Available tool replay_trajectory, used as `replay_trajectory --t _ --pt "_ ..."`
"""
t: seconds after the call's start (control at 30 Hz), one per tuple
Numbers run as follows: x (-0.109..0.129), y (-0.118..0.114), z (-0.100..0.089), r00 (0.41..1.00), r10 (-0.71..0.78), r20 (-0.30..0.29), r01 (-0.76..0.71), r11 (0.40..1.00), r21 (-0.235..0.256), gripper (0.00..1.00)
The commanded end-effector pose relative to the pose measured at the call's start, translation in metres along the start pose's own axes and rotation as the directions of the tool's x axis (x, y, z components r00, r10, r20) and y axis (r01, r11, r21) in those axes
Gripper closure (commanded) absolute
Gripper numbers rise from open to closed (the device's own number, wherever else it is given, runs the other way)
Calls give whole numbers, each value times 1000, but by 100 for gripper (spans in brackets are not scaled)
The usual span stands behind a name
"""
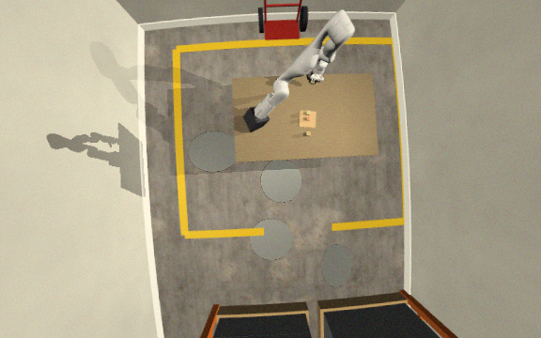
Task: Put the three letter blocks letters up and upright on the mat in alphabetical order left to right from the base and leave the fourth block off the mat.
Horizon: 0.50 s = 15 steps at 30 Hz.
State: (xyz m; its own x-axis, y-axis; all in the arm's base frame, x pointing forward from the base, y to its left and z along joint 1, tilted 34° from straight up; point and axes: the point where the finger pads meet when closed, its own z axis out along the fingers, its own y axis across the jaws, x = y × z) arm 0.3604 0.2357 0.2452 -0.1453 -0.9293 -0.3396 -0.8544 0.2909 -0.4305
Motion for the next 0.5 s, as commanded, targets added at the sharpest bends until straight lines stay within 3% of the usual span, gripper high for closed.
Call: replay_trajectory --t 0.0,0.47 --pt "-1 -2 -3 1000 0 2 0 1000 6 74" --pt "0 -2 -7 1000 0 2 0 1000 6 74"
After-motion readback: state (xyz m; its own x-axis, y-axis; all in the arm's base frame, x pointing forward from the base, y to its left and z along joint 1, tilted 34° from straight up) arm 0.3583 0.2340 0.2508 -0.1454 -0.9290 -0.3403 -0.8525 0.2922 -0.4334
